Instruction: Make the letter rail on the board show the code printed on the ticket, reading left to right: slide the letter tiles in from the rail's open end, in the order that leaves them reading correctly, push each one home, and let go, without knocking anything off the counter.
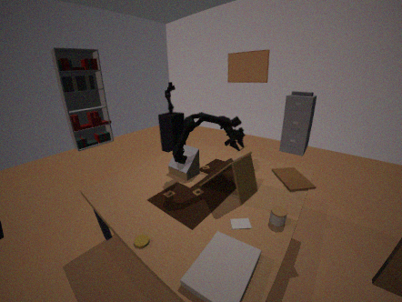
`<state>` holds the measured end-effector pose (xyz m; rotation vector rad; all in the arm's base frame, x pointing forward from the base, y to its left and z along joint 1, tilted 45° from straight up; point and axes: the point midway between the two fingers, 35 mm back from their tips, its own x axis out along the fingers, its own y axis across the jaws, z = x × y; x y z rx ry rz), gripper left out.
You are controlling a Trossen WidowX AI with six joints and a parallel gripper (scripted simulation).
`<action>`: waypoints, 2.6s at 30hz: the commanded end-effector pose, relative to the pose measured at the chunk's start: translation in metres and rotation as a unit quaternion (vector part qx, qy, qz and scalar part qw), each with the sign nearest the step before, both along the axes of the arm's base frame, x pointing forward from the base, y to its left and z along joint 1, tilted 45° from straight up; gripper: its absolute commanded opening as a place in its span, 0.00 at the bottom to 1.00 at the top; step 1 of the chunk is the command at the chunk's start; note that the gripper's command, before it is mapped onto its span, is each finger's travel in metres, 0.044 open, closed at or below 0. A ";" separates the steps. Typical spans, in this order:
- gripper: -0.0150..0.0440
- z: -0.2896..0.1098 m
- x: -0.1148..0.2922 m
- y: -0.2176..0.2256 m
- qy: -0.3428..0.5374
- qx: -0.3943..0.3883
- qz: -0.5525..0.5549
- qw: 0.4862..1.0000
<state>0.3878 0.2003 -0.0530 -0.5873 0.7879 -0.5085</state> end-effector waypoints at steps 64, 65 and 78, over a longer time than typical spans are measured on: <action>0.25 -0.063 0.016 -0.013 -0.023 -0.024 0.014 0.999; 0.25 -0.063 0.016 -0.014 -0.023 -0.024 0.014 0.999; 0.25 -0.060 0.015 -0.018 -0.023 -0.024 0.014 0.999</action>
